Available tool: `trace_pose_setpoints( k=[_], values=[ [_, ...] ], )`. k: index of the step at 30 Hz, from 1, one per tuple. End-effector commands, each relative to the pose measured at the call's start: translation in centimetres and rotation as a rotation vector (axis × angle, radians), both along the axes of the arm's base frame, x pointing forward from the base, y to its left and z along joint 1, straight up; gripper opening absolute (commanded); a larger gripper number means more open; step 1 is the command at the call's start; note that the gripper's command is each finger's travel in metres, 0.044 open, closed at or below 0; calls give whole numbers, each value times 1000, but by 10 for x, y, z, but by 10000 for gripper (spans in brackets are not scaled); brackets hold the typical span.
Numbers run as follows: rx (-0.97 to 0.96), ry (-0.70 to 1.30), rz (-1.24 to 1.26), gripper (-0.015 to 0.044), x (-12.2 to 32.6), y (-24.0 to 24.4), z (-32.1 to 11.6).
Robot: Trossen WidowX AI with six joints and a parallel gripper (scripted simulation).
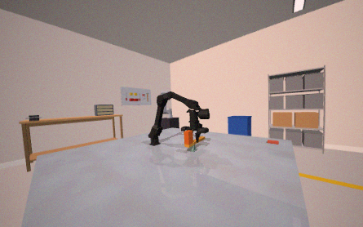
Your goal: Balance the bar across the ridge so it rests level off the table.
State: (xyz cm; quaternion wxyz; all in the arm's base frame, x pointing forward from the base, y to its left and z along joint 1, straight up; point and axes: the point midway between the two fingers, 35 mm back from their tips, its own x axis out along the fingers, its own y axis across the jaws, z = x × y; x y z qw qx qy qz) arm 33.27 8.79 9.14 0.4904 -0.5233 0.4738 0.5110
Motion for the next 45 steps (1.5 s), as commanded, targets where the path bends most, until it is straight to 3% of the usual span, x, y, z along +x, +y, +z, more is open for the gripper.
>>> trace_pose_setpoints(
  k=[1, 18, 25, 45],
  values=[
    [0, 0, 0, 0, 0, 0, 0],
    [0, 0, 0, 0, 0, 0, 0],
    [0, 0, 0, 167, 0, 0, 0],
    [0, 0, 0, 169, 0, 0, 0]
  ],
)
